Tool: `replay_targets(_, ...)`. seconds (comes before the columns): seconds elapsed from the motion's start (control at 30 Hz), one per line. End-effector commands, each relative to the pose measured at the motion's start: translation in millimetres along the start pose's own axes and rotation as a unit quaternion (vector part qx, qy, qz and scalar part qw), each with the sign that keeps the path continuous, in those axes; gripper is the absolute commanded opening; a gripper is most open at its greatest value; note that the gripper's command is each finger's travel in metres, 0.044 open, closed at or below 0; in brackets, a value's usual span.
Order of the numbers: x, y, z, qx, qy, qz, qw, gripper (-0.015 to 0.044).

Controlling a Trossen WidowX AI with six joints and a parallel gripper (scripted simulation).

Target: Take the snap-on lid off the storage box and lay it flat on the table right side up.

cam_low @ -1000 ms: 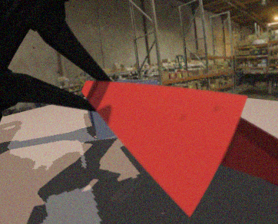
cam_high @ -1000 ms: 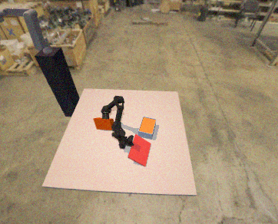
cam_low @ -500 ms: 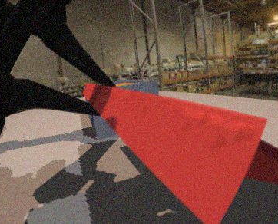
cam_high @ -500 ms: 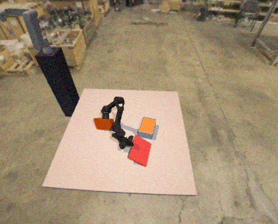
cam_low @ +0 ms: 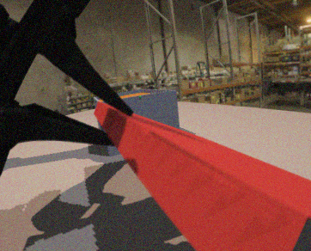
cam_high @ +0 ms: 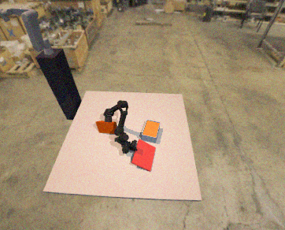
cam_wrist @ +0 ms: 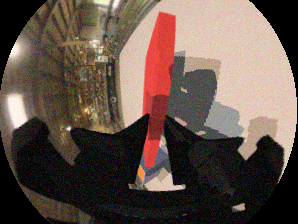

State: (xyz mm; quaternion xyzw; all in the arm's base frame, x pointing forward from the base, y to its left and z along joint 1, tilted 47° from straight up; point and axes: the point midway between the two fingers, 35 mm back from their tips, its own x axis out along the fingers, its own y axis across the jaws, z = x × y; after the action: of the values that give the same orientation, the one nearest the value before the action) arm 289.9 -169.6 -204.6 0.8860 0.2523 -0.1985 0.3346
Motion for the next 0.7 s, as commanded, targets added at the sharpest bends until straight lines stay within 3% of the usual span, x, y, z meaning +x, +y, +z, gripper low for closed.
replay_targets(0.0,9,-15,-3,0.008,0.002,-0.017,1.000,0.0000)
replay_targets(0.67,19,-28,-3,0.008,0.003,-0.017,1.000,0.0000)
